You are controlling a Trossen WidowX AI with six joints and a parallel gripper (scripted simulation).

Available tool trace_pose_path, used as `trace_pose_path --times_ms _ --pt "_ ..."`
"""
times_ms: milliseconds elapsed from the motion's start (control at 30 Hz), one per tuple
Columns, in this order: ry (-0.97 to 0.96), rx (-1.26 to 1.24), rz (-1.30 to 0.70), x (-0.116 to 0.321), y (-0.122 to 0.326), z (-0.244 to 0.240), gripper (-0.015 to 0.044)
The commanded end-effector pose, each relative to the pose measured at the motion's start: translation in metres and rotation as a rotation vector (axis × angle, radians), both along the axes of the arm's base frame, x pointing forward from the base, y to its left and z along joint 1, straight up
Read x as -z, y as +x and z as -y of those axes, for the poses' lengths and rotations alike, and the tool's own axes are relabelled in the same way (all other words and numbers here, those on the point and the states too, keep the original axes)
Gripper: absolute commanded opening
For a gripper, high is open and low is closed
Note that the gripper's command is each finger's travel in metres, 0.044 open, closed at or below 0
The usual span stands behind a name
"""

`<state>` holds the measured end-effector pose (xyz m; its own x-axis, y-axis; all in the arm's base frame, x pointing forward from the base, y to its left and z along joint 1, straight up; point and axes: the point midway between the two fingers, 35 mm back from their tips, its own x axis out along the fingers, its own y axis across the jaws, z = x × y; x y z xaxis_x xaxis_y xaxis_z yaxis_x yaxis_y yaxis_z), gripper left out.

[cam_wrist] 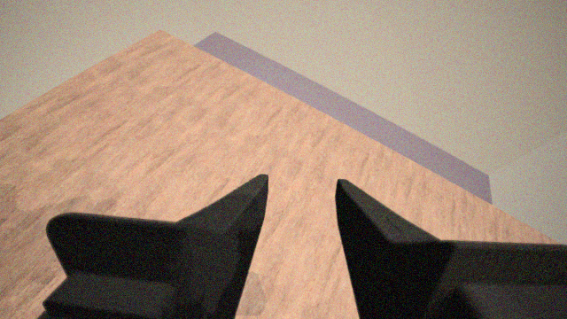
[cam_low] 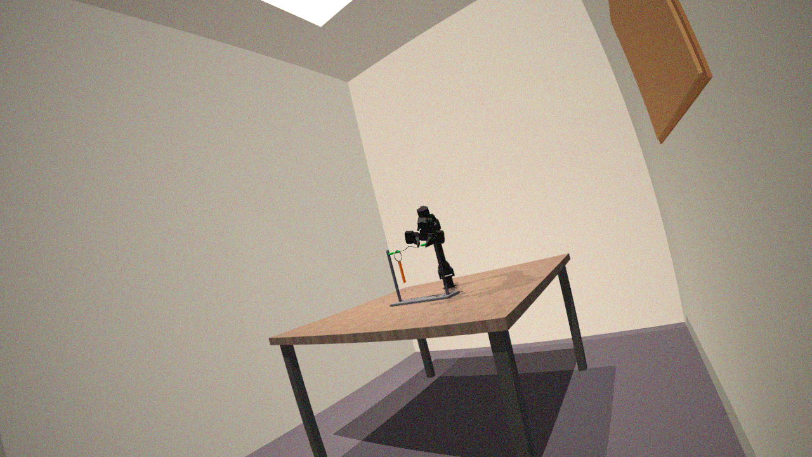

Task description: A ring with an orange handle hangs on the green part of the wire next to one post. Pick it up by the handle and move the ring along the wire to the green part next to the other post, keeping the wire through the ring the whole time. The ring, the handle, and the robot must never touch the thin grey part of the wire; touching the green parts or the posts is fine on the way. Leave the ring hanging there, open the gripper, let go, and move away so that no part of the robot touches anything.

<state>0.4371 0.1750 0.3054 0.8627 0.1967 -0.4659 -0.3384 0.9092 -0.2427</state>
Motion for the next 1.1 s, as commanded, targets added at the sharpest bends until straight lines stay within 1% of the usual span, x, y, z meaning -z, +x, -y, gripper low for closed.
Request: trace_pose_path --times_ms 0,233,500,800,1067 --pt "0.014 0.031 0.022 -0.004 0.005 0.034 0.016" --pt "0.029 0.135 0.087 -0.019 0.007 0.117 0.016" --pt "0.022 0.253 0.17 -0.034 -0.012 0.205 0.016" --pt "-0.022 0.384 0.267 -0.049 -0.054 0.291 0.016" --pt "-0.092 0.499 0.347 -0.06 -0.105 0.35 0.016"
